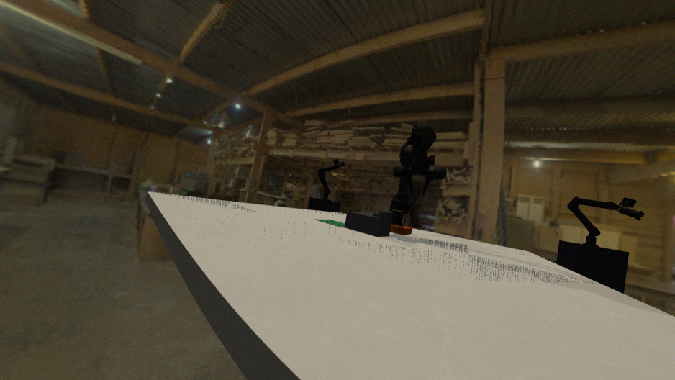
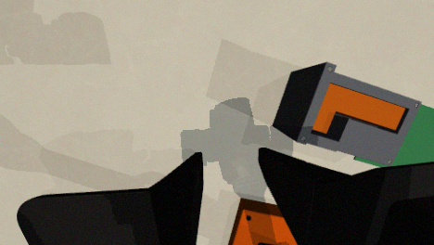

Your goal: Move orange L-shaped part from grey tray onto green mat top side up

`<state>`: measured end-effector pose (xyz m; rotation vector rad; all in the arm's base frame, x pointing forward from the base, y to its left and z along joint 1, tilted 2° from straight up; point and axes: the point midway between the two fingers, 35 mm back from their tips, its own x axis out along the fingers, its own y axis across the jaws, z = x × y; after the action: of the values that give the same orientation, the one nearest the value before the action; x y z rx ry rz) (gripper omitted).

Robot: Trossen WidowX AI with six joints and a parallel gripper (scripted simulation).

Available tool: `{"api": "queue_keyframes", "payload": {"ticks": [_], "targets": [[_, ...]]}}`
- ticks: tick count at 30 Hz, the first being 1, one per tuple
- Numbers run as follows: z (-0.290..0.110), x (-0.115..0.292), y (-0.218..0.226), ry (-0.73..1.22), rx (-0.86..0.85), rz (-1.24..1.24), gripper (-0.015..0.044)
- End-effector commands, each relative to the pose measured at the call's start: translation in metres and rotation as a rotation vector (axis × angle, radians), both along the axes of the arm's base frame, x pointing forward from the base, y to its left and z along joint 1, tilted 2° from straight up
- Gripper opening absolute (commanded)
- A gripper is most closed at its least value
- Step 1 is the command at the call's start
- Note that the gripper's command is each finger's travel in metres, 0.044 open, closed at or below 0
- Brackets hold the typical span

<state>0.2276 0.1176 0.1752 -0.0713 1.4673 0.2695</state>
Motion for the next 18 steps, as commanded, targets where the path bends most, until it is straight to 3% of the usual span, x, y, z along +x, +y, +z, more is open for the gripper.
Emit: {"api": "queue_keyframes", "payload": {"ticks": [1, 6, 11, 18], "targets": [[-0.010, 0.025, -0.035, 0.040, -0.042, -0.149, 0.0180], [-0.025, 0.049, -0.089, 0.100, -0.088, -0.323, 0.0180], [-0.032, 0.051, -0.091, 0.102, -0.090, -0.329, 0.0180], [-0.097, 0.051, -0.089, 0.102, -0.089, -0.329, 0.0180]]}}
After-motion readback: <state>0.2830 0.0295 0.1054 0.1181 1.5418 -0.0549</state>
